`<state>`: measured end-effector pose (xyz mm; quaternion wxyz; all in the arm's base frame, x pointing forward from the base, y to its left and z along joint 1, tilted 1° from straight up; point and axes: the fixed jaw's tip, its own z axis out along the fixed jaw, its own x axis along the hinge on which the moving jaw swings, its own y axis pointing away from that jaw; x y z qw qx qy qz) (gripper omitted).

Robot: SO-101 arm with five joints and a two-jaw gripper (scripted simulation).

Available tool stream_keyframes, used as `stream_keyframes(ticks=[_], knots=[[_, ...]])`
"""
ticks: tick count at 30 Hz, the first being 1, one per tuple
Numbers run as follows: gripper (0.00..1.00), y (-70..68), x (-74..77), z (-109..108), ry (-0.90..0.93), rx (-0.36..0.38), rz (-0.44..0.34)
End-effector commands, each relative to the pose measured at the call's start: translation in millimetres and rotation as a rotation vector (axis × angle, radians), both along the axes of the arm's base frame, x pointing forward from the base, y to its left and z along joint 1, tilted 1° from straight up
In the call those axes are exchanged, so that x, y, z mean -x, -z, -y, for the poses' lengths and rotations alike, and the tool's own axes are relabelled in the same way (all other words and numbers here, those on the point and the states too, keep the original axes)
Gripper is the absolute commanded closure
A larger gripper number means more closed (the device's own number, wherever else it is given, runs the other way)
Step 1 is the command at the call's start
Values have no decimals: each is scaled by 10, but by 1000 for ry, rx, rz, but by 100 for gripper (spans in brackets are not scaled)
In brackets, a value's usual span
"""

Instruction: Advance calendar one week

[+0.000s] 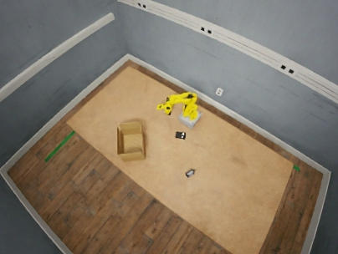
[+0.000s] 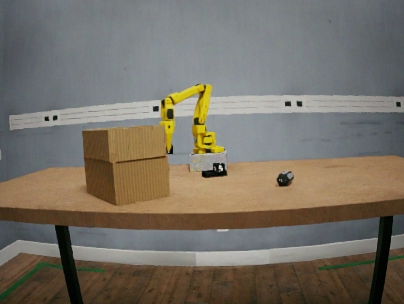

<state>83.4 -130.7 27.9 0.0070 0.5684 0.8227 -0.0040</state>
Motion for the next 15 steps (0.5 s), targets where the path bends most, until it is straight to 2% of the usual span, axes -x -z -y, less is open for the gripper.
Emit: stream_keyframes(ticks=[1,9,15], knots=[[100,1,58,25,32,7,5],[100,1,59,23,16,7,5],[100,1,66,10,-82,8,3]])
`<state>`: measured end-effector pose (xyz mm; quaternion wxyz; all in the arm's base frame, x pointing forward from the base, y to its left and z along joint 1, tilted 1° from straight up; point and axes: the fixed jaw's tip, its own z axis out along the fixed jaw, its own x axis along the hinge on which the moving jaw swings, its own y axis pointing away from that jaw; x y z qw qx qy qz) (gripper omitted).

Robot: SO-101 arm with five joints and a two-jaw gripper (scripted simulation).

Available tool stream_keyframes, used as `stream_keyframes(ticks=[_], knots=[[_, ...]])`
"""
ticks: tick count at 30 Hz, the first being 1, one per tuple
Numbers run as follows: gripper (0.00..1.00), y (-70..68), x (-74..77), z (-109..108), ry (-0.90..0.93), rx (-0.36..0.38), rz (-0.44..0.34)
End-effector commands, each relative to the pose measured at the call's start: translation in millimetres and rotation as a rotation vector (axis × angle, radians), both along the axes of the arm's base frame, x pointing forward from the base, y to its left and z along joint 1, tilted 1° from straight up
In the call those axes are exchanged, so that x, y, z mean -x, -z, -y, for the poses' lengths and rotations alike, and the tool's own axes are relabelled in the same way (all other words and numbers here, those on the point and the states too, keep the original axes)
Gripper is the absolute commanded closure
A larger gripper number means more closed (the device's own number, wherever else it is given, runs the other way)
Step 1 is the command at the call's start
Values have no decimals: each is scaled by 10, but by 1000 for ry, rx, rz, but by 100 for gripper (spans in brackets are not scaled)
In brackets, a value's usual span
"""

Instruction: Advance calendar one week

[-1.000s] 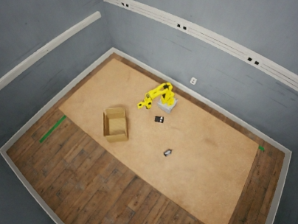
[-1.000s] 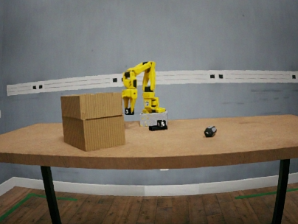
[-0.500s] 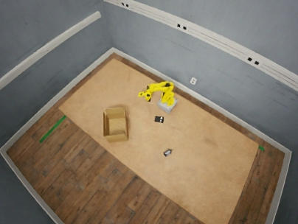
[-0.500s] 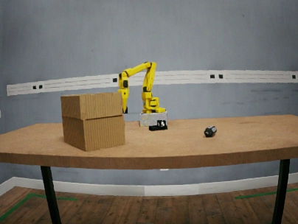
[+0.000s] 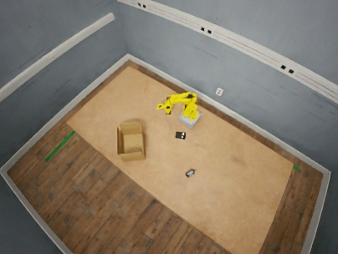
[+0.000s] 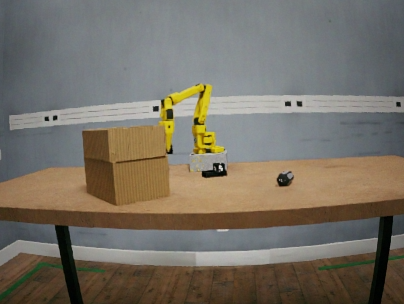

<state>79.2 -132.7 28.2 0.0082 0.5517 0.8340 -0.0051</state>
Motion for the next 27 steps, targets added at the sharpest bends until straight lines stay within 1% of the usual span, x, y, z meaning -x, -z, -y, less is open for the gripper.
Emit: stream_keyframes(ticks=[1,4,6,11,15,27], knots=[[100,4,26,-13,-66,5,2],[100,5,32,-23,-145,5,0],[100,5,32,-23,-145,5,0],[100,5,42,-39,-272,6,-3],[100,5,48,-47,-338,6,-4],[100,5,50,-50,-363,6,-4]])
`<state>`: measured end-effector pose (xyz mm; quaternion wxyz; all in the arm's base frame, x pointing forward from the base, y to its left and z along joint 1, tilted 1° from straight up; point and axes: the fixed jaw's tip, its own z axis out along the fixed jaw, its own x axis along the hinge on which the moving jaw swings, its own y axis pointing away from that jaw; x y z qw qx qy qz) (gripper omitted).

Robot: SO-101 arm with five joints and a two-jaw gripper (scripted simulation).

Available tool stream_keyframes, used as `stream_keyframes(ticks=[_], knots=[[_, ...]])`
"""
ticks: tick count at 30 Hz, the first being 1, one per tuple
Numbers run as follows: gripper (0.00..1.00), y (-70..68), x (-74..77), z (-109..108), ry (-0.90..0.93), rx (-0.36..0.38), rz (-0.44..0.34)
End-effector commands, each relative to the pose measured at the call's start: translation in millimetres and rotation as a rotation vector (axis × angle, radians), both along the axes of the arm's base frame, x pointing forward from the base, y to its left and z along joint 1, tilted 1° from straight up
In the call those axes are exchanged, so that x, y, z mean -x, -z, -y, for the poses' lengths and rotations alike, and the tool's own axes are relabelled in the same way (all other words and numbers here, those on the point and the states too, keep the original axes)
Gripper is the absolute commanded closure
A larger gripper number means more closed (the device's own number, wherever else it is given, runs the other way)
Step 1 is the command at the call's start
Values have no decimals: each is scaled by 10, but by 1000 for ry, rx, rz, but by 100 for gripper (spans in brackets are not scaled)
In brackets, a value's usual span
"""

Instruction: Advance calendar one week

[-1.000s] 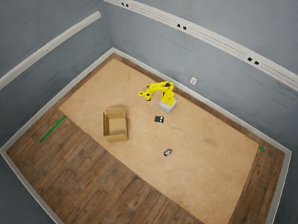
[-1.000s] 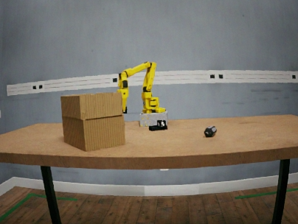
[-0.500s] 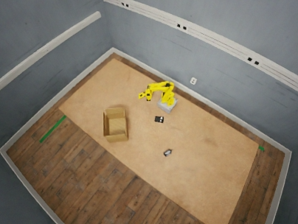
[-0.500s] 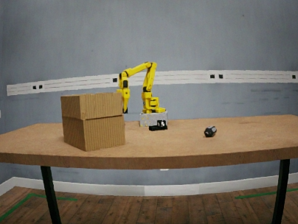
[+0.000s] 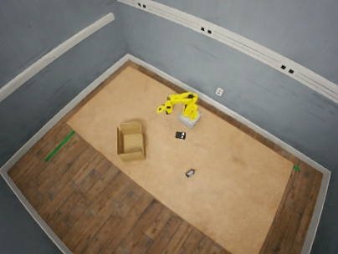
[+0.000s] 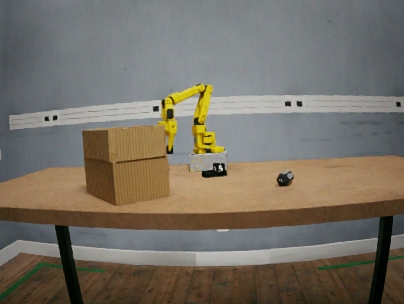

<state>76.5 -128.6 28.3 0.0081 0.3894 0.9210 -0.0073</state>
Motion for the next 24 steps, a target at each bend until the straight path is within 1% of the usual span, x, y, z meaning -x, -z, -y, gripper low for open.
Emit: stream_keyframes(ticks=[1,17,24], knots=[[100,6,23,-9,6,1,1],[100,12,23,-8,6,1,2],[100,78,19,-1,6,1,2]])
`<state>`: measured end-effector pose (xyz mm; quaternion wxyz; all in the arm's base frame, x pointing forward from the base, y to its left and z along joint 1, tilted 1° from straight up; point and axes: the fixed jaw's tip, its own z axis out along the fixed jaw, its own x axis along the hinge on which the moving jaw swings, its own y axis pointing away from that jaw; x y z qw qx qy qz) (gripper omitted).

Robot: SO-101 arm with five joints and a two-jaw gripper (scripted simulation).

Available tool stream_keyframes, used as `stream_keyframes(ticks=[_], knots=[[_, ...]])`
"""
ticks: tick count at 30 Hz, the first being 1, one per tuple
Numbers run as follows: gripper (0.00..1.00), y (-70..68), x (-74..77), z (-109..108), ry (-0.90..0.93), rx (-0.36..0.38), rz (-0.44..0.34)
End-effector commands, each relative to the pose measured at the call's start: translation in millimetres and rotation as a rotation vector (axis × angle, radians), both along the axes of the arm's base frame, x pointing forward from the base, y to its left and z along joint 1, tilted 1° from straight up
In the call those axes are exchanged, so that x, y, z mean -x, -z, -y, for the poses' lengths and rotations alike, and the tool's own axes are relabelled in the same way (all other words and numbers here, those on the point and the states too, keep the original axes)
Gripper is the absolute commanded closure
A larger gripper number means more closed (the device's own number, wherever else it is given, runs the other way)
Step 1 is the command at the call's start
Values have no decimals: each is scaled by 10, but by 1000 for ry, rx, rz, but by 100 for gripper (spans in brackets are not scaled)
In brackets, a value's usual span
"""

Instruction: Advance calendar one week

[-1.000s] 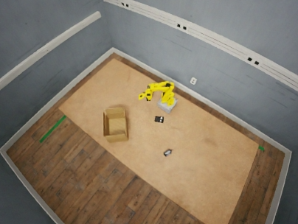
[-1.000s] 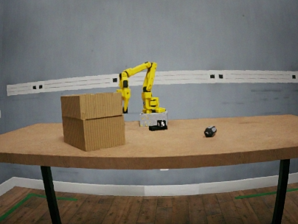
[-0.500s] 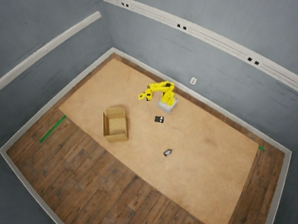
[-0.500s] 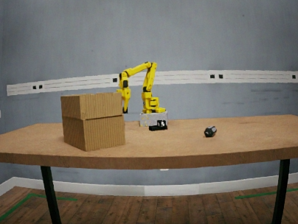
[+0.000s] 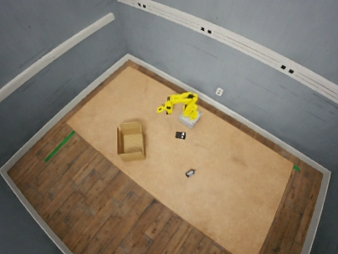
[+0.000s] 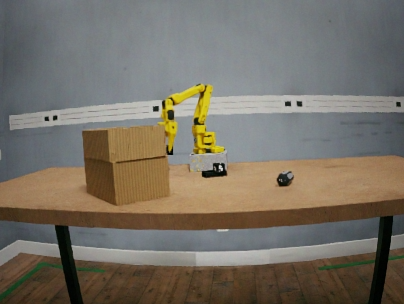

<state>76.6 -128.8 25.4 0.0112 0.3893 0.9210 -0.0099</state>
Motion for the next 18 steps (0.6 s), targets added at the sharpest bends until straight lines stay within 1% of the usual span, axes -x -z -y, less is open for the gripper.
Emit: stream_keyframes(ticks=[1,13,18], knots=[[100,64,19,-2,6,-7,-2],[100,214,18,-1,6,-7,-2],[100,244,19,-3,6,-7,-2]])
